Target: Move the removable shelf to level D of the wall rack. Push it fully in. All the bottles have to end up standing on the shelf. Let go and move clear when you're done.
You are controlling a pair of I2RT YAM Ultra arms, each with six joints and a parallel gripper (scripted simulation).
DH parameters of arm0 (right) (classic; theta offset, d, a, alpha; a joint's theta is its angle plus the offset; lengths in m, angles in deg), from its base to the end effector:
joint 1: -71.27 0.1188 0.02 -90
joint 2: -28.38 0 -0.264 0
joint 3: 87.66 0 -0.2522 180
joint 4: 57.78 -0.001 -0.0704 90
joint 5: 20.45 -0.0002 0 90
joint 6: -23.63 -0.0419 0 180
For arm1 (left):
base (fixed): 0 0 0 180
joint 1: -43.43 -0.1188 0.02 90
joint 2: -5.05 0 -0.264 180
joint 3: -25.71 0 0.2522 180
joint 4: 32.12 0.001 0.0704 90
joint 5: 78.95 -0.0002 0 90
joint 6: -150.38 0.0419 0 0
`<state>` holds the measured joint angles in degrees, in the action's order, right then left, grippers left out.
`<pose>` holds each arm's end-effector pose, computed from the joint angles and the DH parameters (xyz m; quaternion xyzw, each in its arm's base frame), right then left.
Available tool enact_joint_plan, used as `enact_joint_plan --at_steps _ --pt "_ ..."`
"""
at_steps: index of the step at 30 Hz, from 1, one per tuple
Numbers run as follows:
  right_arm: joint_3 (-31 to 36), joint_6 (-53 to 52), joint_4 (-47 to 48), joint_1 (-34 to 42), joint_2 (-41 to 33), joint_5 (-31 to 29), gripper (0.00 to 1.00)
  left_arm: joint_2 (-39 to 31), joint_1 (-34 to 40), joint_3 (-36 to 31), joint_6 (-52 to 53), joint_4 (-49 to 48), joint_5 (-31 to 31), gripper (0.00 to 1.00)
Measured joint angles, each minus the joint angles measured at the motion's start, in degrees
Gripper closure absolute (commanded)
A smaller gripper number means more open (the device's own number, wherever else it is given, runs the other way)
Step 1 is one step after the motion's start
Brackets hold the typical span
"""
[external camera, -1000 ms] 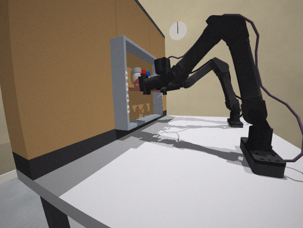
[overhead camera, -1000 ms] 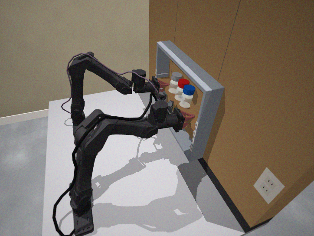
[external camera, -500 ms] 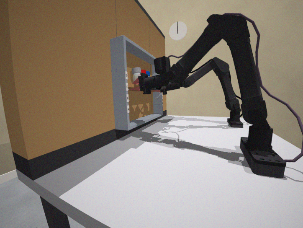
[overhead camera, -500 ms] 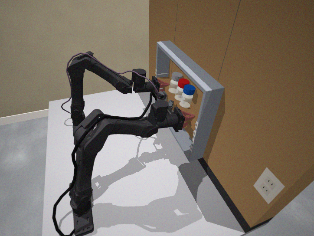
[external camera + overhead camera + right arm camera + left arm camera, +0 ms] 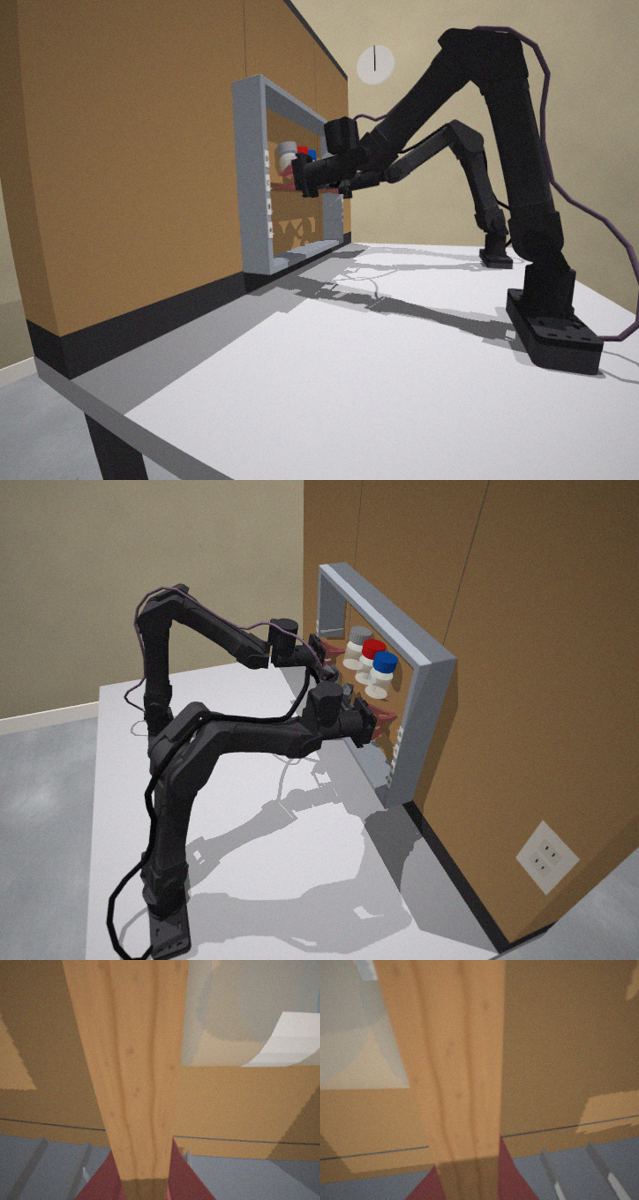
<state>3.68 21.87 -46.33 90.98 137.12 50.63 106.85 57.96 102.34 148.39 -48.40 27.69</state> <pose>0.4283 0.1401 0.2655 -0.5419 0.5266 -0.4650 0.4613 0.4015 -0.0906 0.2527 0.5276 0.5437 0.4729 0.4498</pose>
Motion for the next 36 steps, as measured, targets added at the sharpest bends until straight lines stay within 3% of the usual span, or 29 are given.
enact_joint_plan --at_steps 24,36 --pt "-0.5 -0.7 -3.7 0.2 -1.7 0.6 1.00 -2.5 0.0 0.4 -0.2 4.3 0.0 1.00" --pt "2.3 -1.0 -3.8 0.8 -4.3 0.0 1.00 -5.1 0.5 -2.0 -0.2 4.9 0.1 1.00"
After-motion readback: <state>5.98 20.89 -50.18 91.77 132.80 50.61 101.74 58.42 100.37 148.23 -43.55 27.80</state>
